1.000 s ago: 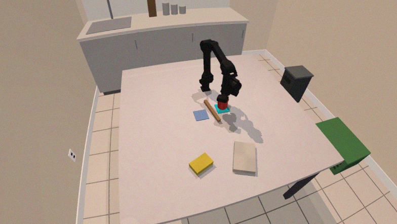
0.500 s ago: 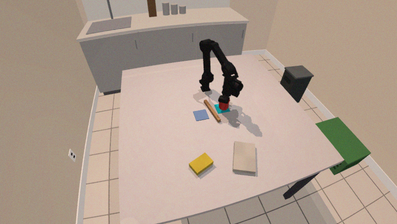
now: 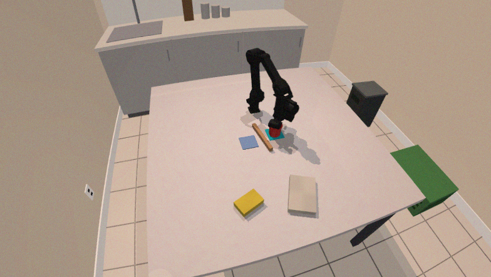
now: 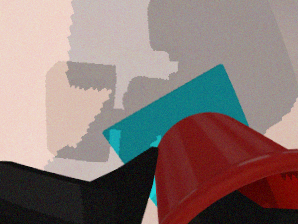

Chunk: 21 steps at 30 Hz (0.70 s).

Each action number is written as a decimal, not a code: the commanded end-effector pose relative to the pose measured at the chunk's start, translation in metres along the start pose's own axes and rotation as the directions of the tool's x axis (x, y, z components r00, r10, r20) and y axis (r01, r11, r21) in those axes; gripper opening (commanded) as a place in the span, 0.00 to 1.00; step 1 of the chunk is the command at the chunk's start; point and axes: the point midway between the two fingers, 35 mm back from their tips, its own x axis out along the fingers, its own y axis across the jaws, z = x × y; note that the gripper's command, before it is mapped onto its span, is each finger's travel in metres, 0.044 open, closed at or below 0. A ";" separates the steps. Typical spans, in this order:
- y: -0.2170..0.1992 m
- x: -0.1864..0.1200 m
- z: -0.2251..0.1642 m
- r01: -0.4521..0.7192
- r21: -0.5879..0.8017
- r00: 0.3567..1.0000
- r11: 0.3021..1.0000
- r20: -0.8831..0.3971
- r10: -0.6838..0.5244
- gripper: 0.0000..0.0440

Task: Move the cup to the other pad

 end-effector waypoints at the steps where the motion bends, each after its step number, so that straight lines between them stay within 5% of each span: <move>1: -0.001 -0.001 0.001 0.012 0.019 1.000 1.000 0.028 -0.012 0.27; 21: 0.005 -0.016 -0.006 0.019 0.018 0.987 1.000 0.158 -0.021 0.45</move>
